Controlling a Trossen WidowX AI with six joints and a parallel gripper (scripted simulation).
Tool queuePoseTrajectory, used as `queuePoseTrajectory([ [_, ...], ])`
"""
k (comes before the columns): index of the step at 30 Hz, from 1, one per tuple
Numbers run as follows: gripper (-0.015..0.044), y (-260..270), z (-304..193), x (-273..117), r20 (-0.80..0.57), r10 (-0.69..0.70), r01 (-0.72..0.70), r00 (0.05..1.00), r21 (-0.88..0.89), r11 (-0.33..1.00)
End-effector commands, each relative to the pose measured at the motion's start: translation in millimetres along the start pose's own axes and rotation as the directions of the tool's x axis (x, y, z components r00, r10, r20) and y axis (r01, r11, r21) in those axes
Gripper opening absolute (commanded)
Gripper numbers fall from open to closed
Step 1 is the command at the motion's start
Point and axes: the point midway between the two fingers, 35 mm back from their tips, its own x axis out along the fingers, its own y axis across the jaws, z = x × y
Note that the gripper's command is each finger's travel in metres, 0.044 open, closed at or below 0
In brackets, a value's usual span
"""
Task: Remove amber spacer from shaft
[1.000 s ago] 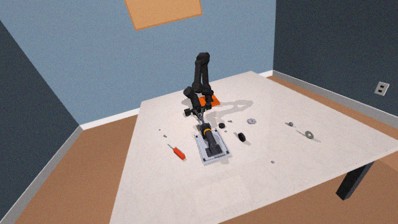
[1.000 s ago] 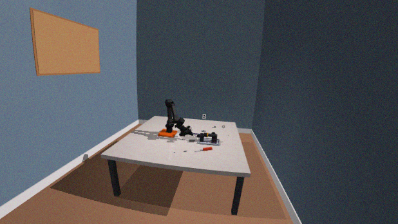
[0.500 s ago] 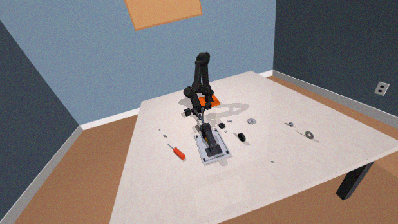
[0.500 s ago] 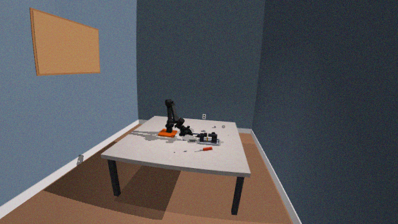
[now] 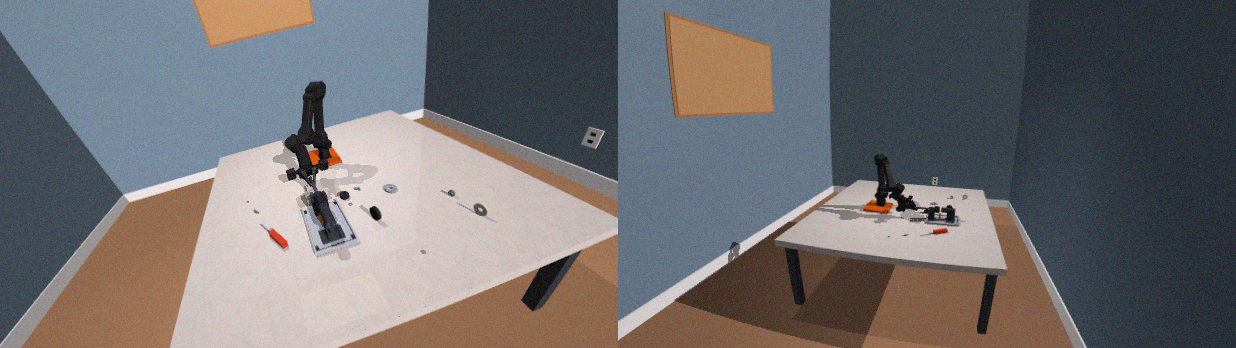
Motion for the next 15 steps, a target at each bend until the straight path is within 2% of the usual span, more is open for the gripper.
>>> queuePoseTrajectory([
  [1,0.0,0.0,0.0,0.1,0.0,0.0,0.0,1.0,0.0,1.0],
  [15,0.0,-0.1,-1.6,3.1,0.0,0.001,-0.001,1.0,-0.004,1.0],
])
